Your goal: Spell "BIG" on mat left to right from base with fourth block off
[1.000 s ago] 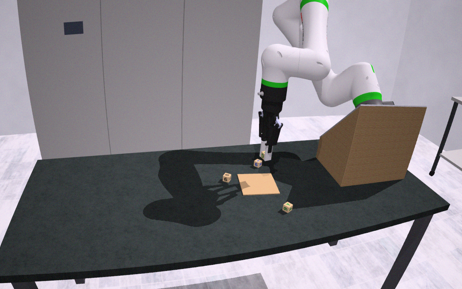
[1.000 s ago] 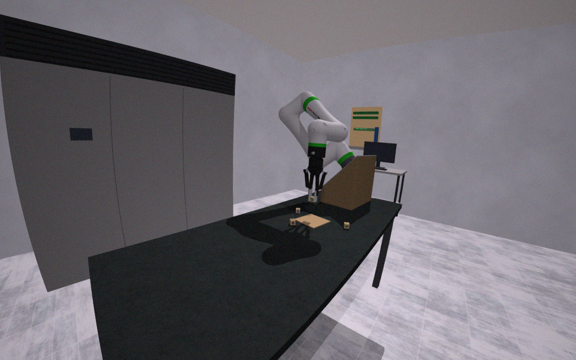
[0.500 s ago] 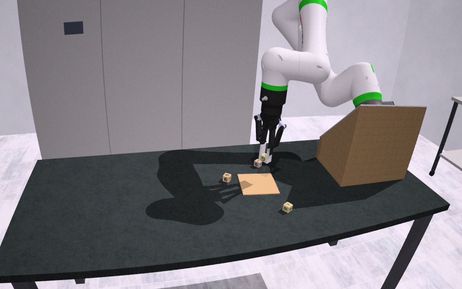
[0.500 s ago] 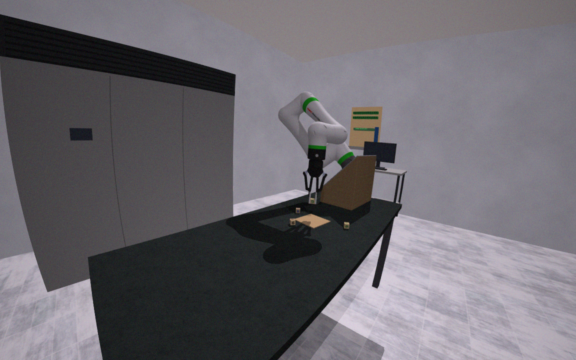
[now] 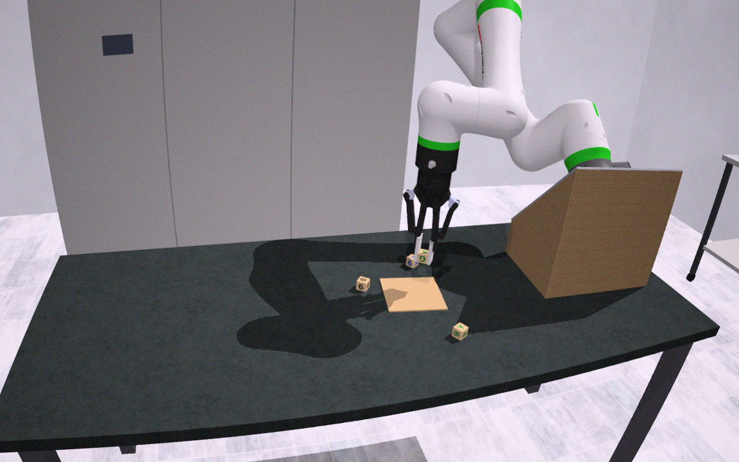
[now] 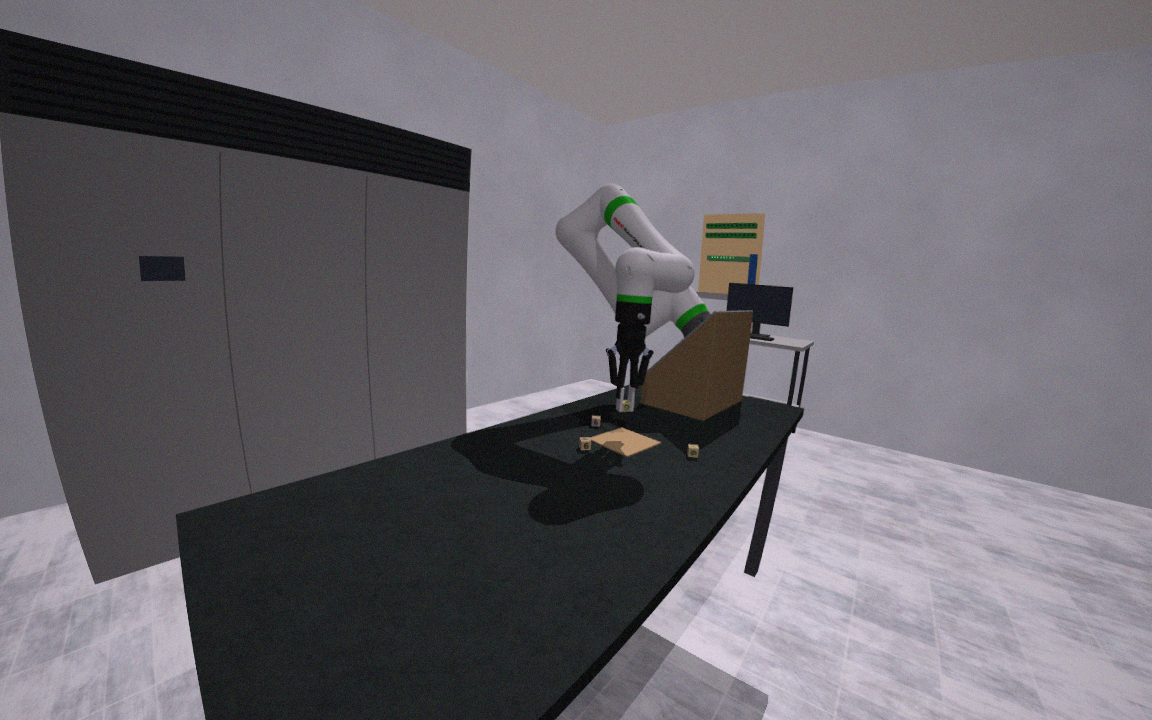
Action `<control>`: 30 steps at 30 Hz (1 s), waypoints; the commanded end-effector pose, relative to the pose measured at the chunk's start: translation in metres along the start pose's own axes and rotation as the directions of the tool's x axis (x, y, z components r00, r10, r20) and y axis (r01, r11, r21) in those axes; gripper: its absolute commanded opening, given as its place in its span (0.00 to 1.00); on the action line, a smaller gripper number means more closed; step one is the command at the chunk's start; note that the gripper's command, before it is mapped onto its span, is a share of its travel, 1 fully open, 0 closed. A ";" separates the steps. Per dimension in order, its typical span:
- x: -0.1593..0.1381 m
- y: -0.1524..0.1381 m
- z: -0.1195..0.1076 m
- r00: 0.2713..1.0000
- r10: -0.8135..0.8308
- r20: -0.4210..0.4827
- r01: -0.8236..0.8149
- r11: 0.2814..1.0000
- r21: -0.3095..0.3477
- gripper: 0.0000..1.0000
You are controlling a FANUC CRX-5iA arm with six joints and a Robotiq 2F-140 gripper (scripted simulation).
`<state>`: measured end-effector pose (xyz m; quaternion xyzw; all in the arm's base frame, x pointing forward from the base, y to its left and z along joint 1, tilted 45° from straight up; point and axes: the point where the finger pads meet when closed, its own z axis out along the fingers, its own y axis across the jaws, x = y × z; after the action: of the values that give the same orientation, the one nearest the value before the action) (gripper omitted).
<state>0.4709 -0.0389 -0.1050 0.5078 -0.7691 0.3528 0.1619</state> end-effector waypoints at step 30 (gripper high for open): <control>0.001 -0.002 0.017 0.843 -0.497 0.205 0.507 0.862 0.002 0.13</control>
<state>0.4728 -0.0505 -0.1154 0.7039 -0.6203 0.2663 0.2210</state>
